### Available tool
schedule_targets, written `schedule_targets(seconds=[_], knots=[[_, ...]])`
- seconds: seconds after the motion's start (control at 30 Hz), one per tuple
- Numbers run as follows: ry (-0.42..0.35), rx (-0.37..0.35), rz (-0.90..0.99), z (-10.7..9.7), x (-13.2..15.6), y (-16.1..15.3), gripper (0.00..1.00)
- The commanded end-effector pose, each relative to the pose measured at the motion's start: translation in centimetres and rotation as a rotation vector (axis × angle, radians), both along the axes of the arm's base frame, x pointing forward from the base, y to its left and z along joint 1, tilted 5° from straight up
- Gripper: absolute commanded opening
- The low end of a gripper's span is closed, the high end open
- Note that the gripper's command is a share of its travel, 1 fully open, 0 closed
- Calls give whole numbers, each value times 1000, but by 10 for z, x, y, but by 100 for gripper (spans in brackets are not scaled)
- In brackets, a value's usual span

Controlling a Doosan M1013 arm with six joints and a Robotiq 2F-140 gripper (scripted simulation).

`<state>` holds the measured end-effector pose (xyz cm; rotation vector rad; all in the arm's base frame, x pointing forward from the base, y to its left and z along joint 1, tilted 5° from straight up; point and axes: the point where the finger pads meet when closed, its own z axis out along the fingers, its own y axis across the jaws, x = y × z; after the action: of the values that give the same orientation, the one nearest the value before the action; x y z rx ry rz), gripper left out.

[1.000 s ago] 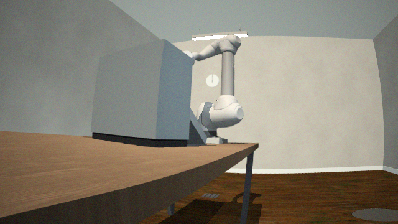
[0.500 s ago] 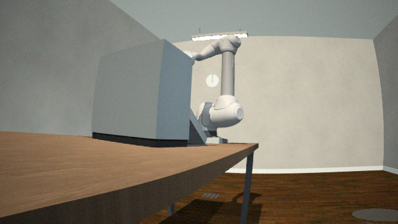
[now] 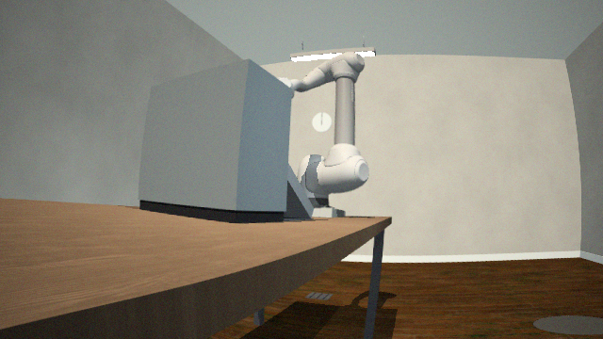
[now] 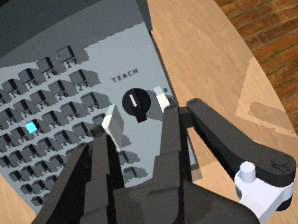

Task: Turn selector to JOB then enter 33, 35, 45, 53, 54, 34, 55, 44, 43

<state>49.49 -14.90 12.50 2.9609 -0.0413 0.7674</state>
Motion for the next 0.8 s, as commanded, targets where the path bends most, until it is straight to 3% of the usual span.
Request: schedule_targets(seconds=[0.0,0.77], knots=[[6,4,5,-6,-1,3,33],[6,4,5,-20,7,2,33]])
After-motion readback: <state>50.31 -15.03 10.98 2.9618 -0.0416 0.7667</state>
